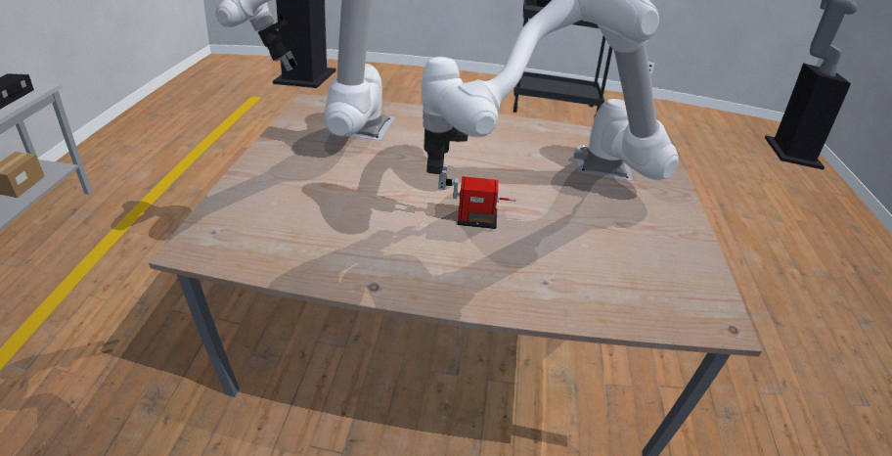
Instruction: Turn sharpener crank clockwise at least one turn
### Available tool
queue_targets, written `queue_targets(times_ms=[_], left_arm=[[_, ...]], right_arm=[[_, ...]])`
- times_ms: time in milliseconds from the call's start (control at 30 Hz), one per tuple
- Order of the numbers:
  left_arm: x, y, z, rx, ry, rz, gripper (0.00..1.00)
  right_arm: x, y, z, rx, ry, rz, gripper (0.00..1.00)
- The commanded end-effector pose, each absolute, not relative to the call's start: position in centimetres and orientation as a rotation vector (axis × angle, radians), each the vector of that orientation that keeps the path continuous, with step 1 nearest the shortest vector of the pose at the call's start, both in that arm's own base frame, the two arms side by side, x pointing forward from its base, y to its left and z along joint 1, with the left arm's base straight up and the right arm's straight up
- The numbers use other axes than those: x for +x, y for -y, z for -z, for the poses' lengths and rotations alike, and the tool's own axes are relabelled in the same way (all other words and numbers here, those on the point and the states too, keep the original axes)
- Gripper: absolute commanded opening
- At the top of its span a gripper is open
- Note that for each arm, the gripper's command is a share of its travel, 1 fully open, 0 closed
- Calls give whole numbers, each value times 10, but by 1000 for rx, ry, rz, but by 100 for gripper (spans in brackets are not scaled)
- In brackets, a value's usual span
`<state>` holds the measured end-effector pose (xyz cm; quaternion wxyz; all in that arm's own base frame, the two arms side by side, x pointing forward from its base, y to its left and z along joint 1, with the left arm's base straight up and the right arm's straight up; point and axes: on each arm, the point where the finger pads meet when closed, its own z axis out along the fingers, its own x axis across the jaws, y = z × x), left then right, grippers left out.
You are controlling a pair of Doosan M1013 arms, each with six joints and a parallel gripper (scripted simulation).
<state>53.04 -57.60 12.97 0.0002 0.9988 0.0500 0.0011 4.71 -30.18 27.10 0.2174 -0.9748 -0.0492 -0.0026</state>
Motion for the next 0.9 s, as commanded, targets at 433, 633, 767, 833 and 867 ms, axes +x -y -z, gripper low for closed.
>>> queue_targets(times_ms=[433,633,767,833,867], left_arm=[[545,577,-125,3132,-158,-3,0],[550,576,-121,3132,-158,-3,0],[554,576,-118,3131,-158,-4,0],[556,576,-116,3131,-158,-4,0],[557,576,-115,3131,-158,-4,0]], right_arm=[[46,300,-269,-2702,128,4,100],[46,300,-269,-2702,128,4,100],[46,300,-269,-2702,128,4,100],[46,300,-269,-2702,128,4,100],[46,300,-269,-2702,128,4,100]])
